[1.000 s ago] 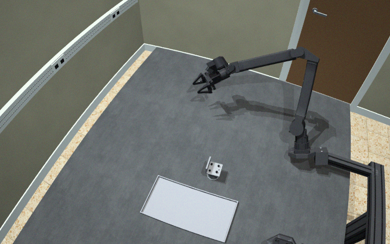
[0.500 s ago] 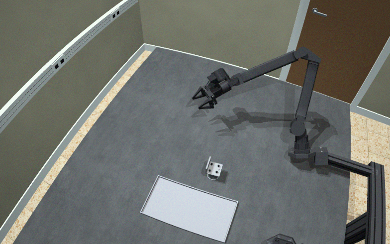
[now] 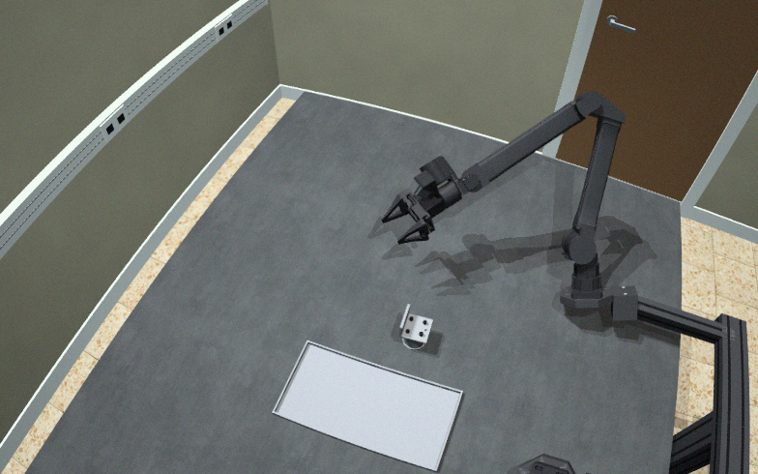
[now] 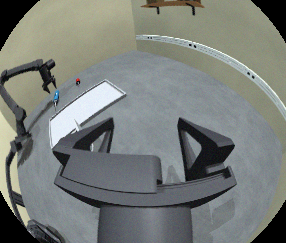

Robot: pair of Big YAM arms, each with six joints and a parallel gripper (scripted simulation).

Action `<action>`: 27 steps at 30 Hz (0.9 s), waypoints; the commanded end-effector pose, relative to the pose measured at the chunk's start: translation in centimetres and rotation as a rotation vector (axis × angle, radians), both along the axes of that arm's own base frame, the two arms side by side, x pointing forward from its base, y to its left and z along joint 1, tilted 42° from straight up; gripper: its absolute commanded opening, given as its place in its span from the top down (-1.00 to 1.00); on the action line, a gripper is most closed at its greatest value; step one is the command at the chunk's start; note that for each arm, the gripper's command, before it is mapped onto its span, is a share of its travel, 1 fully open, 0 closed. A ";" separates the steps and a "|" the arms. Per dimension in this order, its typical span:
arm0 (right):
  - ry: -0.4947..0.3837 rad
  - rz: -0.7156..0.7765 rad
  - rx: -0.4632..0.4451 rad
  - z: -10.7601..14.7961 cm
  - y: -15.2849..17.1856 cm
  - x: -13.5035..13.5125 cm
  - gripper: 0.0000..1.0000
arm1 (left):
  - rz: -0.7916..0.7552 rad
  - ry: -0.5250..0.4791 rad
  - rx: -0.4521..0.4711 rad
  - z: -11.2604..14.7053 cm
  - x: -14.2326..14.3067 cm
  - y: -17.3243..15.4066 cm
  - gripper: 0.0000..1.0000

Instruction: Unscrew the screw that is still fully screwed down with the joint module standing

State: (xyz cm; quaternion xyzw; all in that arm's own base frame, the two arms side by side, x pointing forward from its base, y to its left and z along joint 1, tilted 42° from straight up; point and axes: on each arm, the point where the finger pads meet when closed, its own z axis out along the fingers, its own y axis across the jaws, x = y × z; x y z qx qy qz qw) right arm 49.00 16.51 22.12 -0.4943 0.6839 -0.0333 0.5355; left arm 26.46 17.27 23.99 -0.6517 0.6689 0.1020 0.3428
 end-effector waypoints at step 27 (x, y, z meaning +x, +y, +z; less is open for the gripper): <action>-0.008 0.150 -0.054 -10.0 9.7 -12.0 -0.72 | 0.013 0.025 -0.018 -0.9 -0.3 0.0 -0.30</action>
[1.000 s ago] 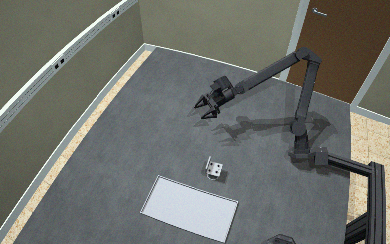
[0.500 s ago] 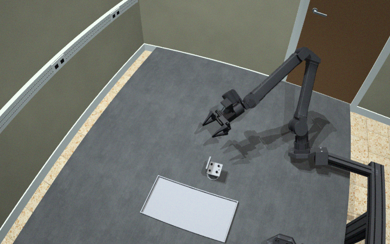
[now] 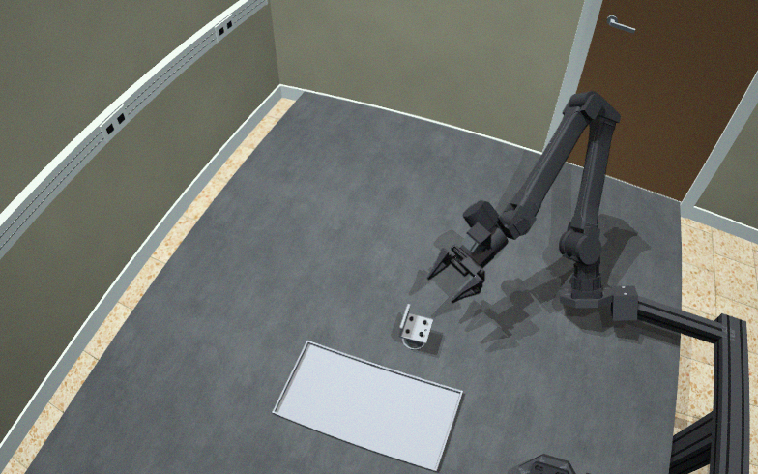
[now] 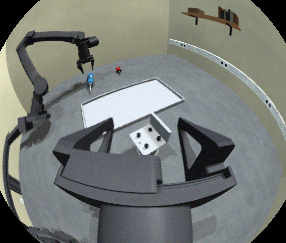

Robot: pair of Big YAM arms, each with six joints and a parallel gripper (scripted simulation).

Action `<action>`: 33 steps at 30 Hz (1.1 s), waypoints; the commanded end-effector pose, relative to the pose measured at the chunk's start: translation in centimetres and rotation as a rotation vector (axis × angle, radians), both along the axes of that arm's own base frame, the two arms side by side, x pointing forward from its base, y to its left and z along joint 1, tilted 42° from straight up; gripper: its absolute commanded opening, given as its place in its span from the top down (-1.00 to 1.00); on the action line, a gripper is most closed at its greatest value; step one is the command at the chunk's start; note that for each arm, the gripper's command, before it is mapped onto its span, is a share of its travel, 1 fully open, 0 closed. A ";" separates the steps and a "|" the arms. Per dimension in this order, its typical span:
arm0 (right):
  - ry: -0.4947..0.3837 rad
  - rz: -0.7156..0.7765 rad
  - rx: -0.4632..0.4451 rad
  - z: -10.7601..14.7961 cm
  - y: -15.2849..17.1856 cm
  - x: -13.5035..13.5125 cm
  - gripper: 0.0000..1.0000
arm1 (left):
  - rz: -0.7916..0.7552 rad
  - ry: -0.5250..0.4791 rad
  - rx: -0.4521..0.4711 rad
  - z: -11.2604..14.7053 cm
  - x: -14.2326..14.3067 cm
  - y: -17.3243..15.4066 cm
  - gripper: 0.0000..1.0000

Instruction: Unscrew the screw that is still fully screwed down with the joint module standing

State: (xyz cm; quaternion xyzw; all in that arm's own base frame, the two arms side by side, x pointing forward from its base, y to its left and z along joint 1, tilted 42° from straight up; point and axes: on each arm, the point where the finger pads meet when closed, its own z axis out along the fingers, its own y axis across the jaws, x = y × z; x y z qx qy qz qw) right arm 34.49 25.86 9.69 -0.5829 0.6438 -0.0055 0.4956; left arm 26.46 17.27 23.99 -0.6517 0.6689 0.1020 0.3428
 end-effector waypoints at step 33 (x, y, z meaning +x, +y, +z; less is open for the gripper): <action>-0.065 -0.003 0.040 -0.1 -0.8 2.5 -0.72 | 0.013 0.025 -0.018 -0.9 -0.3 0.0 -0.30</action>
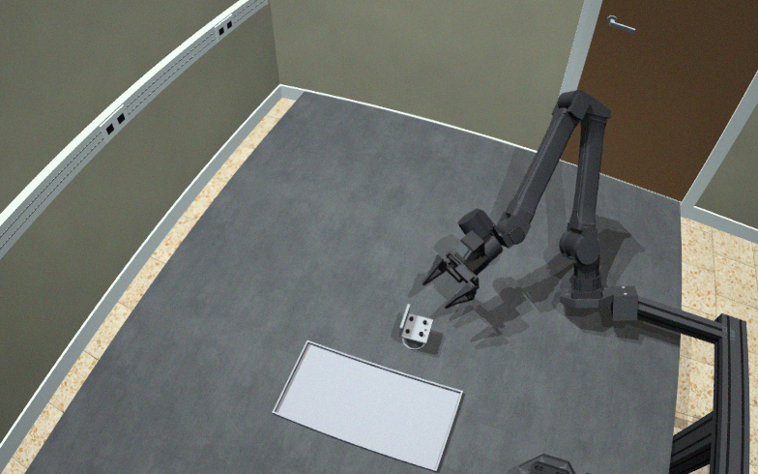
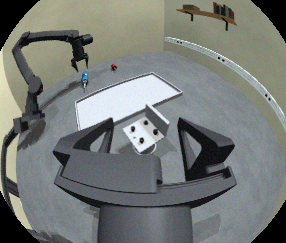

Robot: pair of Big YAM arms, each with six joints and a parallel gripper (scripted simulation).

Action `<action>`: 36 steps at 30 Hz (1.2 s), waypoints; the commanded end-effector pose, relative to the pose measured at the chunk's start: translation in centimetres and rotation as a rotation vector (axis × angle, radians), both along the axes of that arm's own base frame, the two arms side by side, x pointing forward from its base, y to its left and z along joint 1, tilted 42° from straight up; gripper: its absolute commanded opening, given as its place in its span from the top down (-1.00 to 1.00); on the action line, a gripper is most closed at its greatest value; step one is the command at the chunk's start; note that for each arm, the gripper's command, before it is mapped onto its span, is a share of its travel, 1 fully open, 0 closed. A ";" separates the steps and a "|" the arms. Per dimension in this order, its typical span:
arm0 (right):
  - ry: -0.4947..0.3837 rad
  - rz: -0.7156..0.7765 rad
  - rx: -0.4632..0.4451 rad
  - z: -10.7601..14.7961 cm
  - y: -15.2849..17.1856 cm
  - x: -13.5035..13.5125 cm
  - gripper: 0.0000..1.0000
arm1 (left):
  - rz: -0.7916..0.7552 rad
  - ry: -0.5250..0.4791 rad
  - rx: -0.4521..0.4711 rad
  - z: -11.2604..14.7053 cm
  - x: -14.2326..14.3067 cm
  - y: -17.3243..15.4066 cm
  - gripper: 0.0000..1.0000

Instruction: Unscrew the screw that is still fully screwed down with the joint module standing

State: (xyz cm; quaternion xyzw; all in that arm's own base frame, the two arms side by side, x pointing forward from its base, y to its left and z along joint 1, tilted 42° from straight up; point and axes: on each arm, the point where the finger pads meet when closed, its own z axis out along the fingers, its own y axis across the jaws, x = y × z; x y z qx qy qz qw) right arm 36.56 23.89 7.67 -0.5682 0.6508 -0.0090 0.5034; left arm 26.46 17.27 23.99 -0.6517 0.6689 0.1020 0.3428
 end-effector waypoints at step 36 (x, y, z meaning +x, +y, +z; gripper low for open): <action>-0.030 0.000 0.001 -4.5 -3.9 2.8 -0.72 | 0.013 0.025 -0.018 -0.9 -0.3 0.0 -0.30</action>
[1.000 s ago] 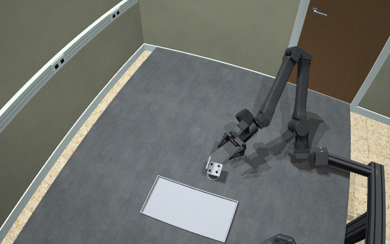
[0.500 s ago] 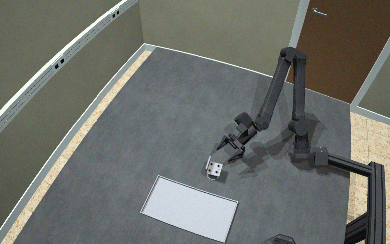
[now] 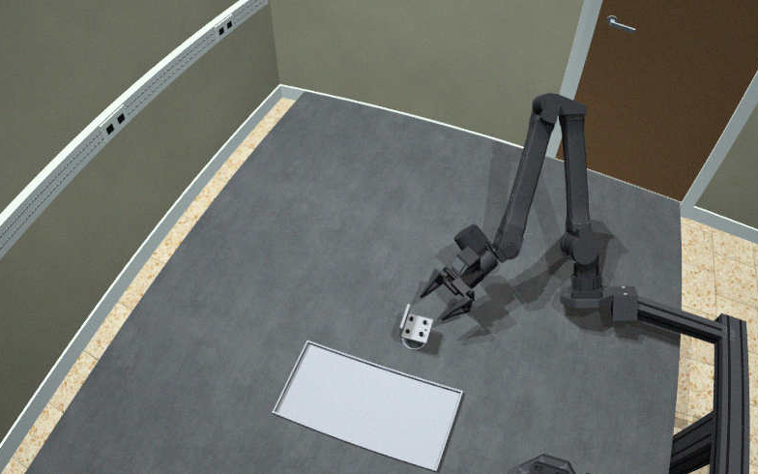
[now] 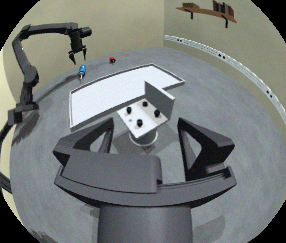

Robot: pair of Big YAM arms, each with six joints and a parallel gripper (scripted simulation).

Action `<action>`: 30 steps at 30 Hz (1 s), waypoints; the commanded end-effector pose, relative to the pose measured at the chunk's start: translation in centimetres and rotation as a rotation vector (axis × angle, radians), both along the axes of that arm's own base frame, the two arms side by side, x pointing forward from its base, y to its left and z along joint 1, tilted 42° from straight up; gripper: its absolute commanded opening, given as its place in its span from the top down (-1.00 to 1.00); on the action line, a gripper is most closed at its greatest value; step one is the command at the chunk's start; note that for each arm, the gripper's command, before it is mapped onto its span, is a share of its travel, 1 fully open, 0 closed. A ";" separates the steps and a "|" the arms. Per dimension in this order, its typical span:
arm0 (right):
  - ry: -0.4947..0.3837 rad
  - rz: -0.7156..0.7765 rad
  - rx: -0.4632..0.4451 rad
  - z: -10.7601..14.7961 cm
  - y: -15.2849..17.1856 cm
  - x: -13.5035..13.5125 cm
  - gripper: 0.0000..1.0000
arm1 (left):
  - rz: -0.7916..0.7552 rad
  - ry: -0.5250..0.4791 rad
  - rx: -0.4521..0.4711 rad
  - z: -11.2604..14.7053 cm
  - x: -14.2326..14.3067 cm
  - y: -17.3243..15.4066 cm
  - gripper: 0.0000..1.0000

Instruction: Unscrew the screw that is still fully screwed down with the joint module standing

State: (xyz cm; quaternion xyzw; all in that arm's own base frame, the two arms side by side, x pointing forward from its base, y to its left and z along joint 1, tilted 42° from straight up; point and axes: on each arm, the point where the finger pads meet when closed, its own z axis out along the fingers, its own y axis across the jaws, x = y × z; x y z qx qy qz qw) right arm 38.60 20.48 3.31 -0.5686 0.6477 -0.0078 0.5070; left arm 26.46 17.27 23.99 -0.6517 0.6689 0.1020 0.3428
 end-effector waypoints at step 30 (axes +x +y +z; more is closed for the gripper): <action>-0.051 0.026 0.001 -3.1 -2.5 2.3 -0.72 | 0.013 0.025 -0.018 -0.9 -0.3 0.0 -0.30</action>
